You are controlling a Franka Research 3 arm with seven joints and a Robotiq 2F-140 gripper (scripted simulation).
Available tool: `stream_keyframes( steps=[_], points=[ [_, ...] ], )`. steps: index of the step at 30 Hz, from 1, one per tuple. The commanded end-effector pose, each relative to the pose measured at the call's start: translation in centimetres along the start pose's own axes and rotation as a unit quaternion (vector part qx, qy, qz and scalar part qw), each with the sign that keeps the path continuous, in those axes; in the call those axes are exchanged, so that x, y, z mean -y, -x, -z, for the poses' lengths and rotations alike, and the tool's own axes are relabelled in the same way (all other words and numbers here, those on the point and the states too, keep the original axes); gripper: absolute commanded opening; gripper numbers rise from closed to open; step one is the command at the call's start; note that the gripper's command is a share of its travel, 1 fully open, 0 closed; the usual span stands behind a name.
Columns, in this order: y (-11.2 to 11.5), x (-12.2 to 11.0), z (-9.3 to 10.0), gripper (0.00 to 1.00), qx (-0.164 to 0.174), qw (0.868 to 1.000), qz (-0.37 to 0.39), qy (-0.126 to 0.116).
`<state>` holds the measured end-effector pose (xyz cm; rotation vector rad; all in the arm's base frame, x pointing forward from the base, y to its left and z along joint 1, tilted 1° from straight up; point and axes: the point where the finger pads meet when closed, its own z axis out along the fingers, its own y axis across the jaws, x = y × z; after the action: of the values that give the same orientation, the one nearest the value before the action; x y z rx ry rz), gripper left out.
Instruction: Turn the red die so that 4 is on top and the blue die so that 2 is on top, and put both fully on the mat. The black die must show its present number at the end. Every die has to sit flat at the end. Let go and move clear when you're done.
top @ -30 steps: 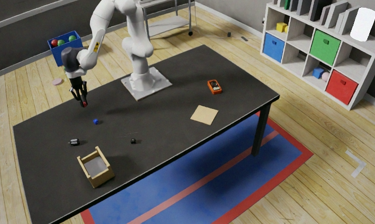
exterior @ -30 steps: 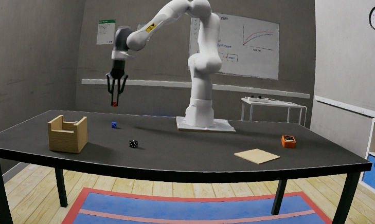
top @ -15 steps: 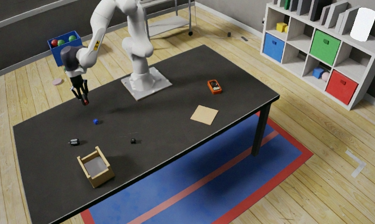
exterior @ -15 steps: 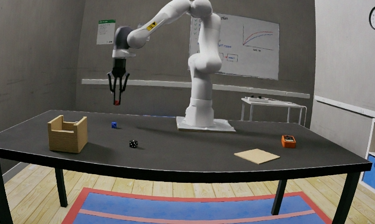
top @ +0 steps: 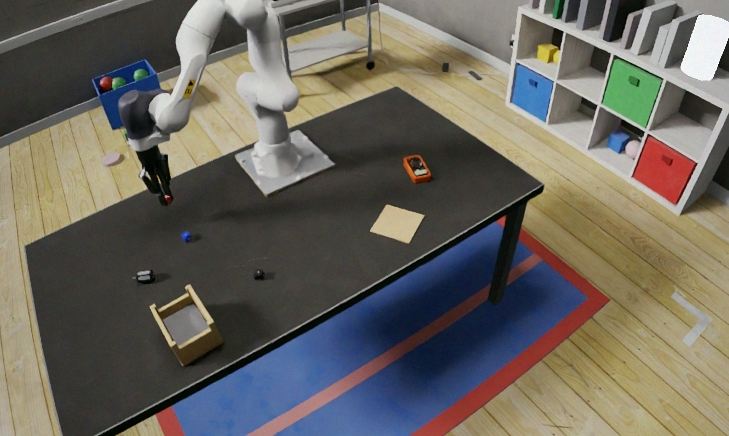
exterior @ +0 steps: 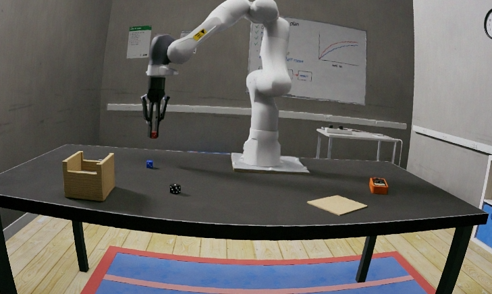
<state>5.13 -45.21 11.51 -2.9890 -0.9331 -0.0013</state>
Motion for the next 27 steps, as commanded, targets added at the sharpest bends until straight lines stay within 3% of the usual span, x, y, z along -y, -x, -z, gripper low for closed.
stream_keyframes(
  steps=[1, 11, 27],
  points=[
    [0.01, 0.02, -0.1, 0.21, -0.006, 0.996, 0.087, 0.002],
    [-0.02, -0.02, -0.16, 0.21, -0.006, 0.988, 0.151, 0.002],
    [-0.09, -0.1, -0.3, 0.21, -0.005, 0.959, 0.282, 0.003]
  ],
)
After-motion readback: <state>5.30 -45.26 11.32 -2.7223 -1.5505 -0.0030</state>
